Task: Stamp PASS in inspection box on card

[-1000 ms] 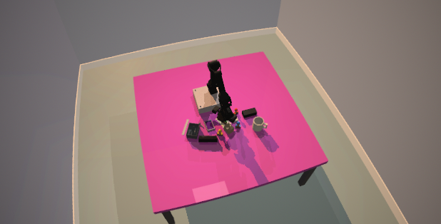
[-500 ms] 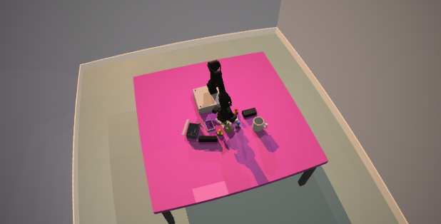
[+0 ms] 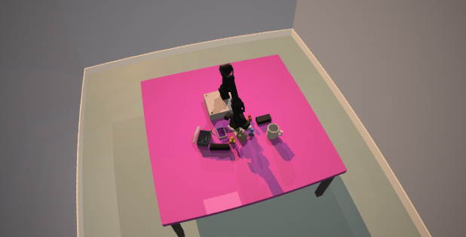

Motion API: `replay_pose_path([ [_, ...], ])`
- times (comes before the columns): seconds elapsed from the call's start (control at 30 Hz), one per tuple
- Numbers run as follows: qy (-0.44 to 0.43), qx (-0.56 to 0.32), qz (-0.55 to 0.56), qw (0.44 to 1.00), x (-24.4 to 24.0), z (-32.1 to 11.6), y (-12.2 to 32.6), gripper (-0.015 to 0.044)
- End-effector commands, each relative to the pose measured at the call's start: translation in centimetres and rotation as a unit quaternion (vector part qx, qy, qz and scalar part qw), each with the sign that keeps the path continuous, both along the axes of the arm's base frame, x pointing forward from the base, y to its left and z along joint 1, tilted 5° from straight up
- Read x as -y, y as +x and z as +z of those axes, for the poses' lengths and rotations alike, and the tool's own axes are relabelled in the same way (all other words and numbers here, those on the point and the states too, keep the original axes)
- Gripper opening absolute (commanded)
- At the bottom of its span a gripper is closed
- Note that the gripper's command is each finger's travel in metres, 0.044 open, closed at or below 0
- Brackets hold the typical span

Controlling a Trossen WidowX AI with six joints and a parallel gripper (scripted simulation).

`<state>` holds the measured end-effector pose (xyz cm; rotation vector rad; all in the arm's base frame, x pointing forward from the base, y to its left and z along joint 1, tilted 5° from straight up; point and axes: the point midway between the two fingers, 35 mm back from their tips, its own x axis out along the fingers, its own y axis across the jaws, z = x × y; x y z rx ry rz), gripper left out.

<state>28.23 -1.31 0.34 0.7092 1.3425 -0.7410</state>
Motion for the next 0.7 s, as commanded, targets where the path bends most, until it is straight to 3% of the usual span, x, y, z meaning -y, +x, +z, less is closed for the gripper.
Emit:
replay_pose_path([
  [0.0,-0.001,-0.001,0.002,1.0,0.0,0.2,0.0,0.0],
  [0.67,-0.001,0.0,0.002,1.0,-0.1,1.5,0.0,0.0],
])
